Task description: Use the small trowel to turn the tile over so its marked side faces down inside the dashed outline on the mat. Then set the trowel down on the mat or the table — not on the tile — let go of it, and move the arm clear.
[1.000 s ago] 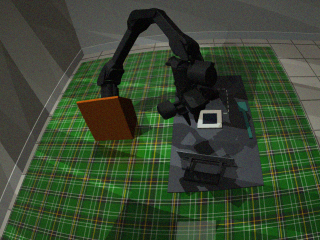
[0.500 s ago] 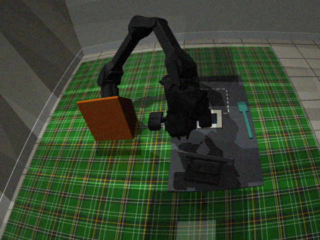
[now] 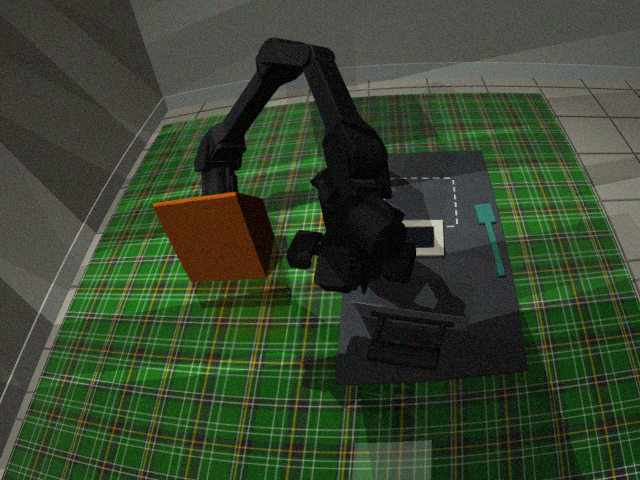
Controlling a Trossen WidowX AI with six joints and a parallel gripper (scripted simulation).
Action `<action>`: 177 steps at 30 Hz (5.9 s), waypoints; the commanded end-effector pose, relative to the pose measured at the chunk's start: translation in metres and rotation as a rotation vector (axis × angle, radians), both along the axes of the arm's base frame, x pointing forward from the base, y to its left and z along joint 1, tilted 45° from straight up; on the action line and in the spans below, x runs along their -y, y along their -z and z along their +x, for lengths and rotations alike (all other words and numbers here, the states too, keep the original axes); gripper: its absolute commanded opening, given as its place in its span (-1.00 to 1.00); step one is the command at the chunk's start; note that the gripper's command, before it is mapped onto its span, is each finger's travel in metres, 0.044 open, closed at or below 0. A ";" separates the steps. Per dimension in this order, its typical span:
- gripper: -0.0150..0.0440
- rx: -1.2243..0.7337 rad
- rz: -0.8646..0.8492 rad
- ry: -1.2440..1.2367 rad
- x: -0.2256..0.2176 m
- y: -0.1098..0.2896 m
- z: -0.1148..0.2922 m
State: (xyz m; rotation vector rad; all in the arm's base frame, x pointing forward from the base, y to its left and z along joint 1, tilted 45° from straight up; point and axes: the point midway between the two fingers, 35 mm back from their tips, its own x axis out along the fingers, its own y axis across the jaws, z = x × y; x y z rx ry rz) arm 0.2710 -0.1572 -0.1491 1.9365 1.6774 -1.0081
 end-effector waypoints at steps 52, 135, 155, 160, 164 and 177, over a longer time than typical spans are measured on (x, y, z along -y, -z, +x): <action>-0.15 -0.003 0.005 0.014 -0.032 0.026 0.011; -0.15 -0.003 0.006 0.014 -0.045 0.009 0.017; -0.15 -0.003 0.011 0.014 -0.091 -0.011 0.031; -0.15 -0.004 0.007 0.009 -0.085 -0.009 0.029; -0.15 -0.004 0.008 0.012 -0.071 -0.022 0.028; -0.15 0.130 -0.008 -0.120 -0.049 -0.016 0.023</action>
